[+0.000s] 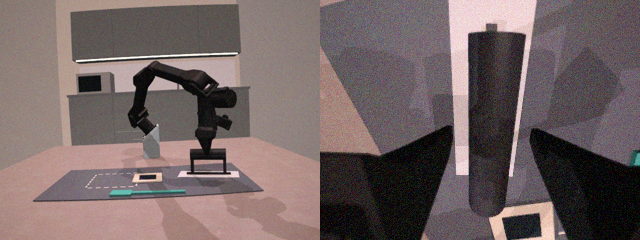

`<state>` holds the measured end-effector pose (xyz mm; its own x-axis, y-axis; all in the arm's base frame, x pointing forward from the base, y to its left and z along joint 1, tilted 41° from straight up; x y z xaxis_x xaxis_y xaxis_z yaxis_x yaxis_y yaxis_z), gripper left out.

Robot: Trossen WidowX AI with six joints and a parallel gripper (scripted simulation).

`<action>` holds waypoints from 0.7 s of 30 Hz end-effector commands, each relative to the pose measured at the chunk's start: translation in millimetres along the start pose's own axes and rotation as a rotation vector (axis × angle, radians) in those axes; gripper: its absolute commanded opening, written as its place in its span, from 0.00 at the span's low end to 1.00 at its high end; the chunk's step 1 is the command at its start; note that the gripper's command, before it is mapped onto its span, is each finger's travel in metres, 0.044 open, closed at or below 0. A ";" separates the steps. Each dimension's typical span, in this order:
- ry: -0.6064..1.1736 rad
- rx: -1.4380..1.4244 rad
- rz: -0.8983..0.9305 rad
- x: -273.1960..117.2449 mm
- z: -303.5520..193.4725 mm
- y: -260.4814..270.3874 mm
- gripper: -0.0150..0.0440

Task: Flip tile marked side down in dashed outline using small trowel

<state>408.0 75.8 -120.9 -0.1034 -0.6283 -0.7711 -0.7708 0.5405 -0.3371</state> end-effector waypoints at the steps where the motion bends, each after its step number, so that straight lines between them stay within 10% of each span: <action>1: -0.001 -0.006 -0.006 4.4 0.4 0.0 0.71; 21: 0.000 -0.006 -0.006 6.8 0.3 0.0 0.47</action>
<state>406.8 71.6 -126.5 -0.1028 -0.6296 -0.7701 -0.7735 0.5373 -0.3360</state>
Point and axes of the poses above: the point midway between the two fingers, 35 mm back from their tips, its own x axis out along the fingers, its own y axis across the jaws, z = x × y, the point moved 1 cm from there along -x, back along the fingers, and after that the axes turned 15 degrees about x, right-handed, at the moved point
